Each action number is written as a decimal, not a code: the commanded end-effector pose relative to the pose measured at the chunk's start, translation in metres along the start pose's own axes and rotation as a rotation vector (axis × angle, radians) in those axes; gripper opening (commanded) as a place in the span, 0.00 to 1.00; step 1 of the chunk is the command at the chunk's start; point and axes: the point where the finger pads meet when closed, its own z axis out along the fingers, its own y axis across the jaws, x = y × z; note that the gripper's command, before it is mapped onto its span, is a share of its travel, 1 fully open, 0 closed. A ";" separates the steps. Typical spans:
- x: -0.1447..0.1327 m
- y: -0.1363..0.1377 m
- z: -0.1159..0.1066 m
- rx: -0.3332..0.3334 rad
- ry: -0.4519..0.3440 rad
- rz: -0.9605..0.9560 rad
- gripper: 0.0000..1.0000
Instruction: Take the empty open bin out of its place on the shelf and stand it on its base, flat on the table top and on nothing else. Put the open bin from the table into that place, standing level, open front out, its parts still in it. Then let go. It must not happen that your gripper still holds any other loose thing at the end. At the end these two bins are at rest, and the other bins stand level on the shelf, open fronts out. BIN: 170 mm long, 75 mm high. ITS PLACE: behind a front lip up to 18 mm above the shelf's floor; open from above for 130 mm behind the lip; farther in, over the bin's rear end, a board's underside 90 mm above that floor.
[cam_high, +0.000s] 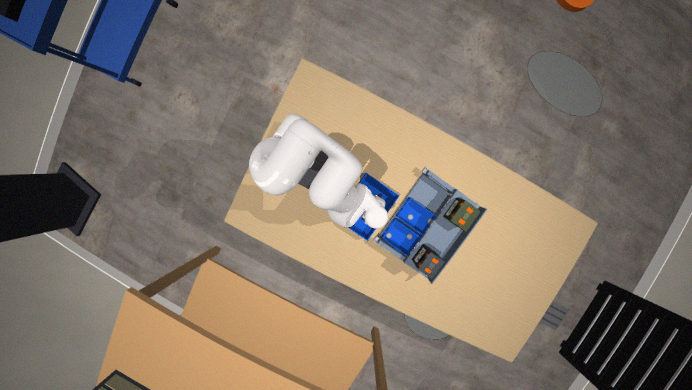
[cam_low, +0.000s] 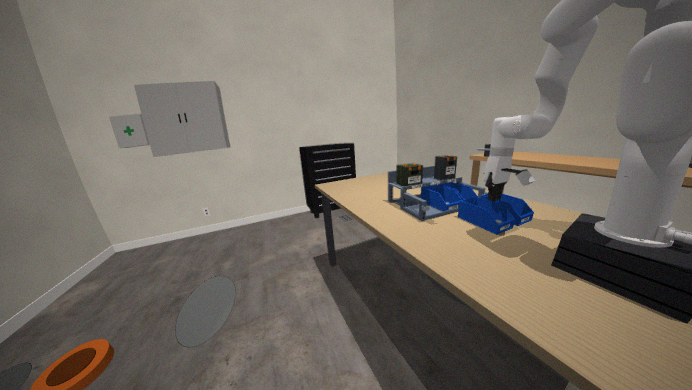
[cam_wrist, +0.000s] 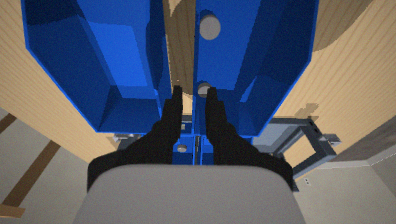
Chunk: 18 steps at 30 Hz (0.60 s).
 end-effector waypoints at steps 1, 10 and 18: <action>-0.001 0.000 0.001 0.000 -0.003 0.000 0.26; -0.001 0.000 0.011 0.000 -0.003 0.000 0.26; -0.001 0.000 0.021 0.000 -0.003 0.000 0.26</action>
